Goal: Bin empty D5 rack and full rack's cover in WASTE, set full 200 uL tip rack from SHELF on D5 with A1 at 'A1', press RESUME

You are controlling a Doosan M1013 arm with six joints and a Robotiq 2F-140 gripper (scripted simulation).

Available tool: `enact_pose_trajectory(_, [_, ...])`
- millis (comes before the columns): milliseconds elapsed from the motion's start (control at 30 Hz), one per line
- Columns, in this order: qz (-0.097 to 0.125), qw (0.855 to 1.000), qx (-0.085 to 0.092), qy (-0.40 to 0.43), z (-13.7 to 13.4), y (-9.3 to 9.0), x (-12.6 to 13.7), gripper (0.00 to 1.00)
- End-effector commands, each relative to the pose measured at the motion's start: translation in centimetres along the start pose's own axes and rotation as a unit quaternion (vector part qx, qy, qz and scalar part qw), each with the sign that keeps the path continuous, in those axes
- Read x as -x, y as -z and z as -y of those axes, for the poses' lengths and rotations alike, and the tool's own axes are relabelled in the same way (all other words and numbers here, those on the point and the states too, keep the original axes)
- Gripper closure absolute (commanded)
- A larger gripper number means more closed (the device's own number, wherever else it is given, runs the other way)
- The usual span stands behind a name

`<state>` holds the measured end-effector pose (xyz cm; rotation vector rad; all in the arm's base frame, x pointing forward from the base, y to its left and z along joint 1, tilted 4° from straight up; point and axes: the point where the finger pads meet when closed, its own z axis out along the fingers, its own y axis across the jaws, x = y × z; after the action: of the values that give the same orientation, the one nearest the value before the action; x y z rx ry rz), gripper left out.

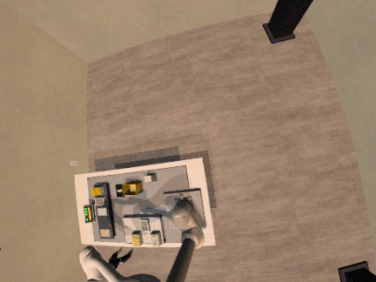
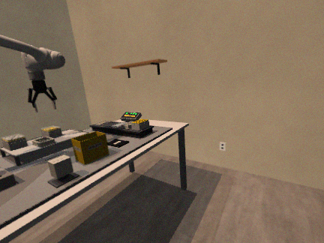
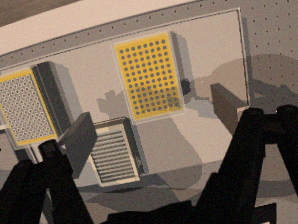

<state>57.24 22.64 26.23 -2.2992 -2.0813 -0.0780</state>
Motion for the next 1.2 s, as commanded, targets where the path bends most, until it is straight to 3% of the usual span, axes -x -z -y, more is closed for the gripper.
enact_pose_trajectory(0, [0.000, 1.000, 0.000, 0.002, 0.1, 0.0, -0.2, 0.23])
enact_pose_trajectory(1100, [0.000, 1.000, 0.000, 0.002, 0.1, -10.0, -0.2, 0.23])
enact_pose_trajectory(1167, [0.000, 1.000, 0.000, 0.002, 0.1, -10.0, -0.2, 0.23])
